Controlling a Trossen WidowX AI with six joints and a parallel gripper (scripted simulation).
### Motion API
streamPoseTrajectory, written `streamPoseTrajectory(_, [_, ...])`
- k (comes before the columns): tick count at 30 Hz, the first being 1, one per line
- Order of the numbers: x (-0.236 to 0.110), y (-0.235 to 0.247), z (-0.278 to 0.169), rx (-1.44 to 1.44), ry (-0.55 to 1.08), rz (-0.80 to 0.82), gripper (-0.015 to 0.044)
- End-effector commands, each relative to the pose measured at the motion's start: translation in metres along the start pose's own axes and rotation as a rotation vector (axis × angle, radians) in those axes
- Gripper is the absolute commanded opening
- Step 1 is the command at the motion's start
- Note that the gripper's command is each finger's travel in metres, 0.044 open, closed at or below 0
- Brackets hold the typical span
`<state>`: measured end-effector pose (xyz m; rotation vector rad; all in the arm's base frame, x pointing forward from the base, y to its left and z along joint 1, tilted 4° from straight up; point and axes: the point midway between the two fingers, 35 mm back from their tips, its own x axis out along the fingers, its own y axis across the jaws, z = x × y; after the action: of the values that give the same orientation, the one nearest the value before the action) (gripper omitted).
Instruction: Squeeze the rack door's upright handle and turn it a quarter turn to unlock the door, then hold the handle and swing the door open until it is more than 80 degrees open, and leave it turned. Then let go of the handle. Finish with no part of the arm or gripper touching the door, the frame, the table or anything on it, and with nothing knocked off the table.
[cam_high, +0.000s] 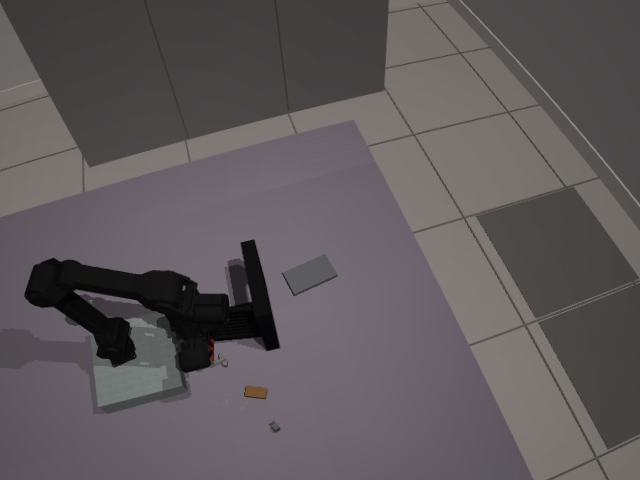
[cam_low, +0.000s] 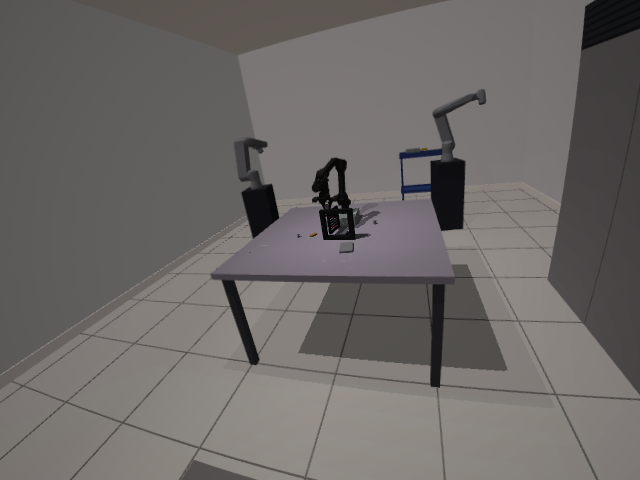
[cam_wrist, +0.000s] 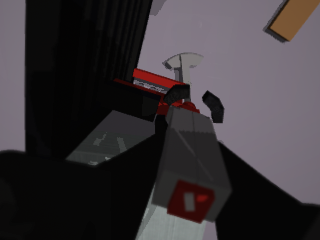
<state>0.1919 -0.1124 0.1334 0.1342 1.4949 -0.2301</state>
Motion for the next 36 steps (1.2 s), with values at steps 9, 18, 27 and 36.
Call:
streamPoseTrajectory(9, [0.001,-0.019,0.006,-0.158,0.002,0.003,0.0022])
streamPoseTrajectory(18, [0.001,-0.020,0.006,-0.160,0.002,0.003,0.0022])
streamPoseTrajectory(27, [0.001,-0.020,0.006,-0.160,0.002,0.003,0.0179])
streamPoseTrajectory(36, [-0.002,-0.020,0.007,-0.160,0.002,0.003,0.0294])
